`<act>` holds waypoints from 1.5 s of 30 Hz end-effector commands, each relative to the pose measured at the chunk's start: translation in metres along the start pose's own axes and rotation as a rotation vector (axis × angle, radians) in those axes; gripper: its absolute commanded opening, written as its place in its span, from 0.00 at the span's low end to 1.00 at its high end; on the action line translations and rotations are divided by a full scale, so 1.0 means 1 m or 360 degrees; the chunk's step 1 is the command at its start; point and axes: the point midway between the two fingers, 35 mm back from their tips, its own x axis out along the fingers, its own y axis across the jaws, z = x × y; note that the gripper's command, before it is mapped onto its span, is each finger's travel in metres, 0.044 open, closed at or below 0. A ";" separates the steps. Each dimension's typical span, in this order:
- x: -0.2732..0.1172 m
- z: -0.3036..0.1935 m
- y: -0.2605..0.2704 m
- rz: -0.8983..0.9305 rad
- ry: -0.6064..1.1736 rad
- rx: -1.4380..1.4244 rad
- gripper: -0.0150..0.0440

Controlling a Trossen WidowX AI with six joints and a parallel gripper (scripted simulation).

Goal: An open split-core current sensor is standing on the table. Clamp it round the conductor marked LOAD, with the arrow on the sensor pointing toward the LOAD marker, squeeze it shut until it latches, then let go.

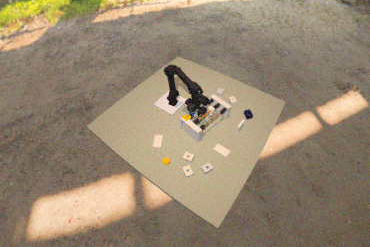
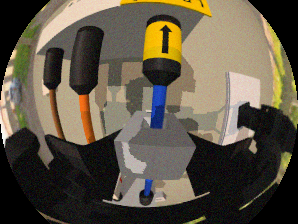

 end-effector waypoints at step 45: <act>-0.105 0.002 0.009 -0.0112 0.0002 0.0005 1.00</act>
